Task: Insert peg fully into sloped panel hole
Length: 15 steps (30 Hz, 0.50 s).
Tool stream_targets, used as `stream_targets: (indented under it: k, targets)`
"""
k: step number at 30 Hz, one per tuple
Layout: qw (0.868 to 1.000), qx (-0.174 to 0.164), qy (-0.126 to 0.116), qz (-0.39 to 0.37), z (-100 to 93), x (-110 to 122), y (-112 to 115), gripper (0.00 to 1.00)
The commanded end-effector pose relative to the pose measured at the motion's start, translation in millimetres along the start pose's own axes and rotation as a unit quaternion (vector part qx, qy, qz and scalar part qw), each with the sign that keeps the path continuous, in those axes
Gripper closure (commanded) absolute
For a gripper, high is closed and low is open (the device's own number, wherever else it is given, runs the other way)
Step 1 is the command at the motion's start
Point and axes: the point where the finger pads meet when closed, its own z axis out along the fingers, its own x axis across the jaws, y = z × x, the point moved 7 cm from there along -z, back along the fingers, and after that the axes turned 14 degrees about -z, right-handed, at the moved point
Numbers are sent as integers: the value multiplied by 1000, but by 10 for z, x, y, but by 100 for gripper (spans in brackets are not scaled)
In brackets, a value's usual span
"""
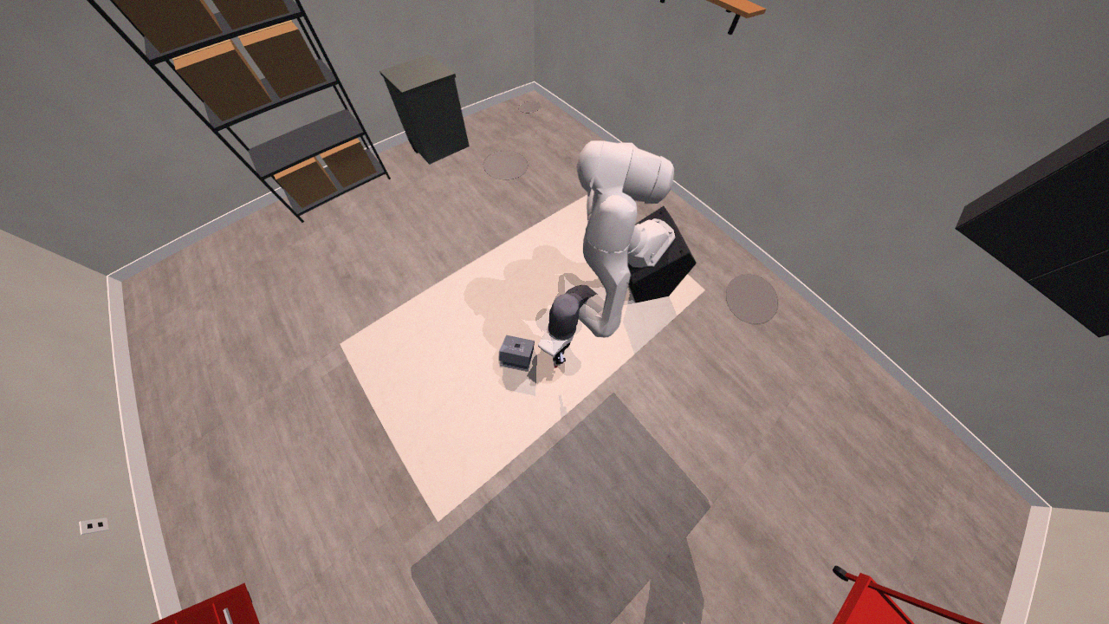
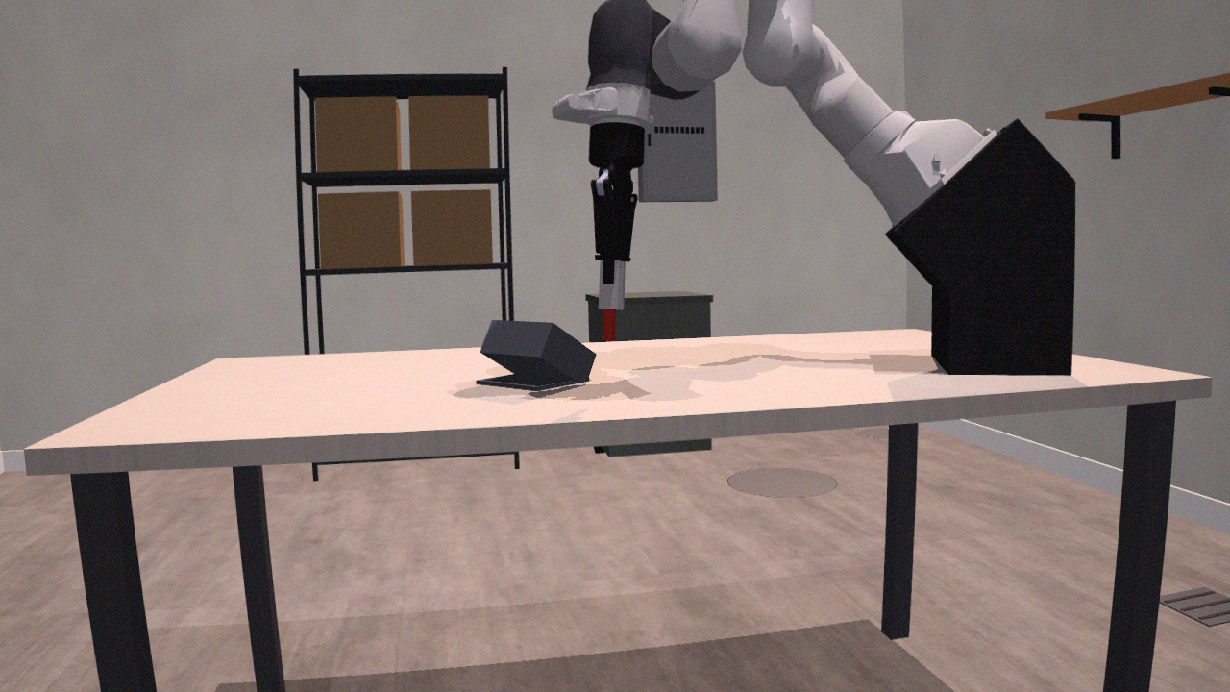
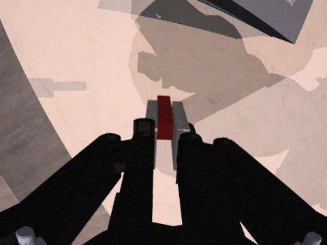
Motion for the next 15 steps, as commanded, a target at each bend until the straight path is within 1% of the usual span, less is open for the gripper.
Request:
stream_targets:
  k: [1, 13, 15]
  targets:
    - [999, 6, -6, 32, -20, 8, -63, 100]
    - [993, 12, -21, 116, -57, 124, -240, 100]
    - [993, 12, -21, 116, -57, 124, -240, 100]
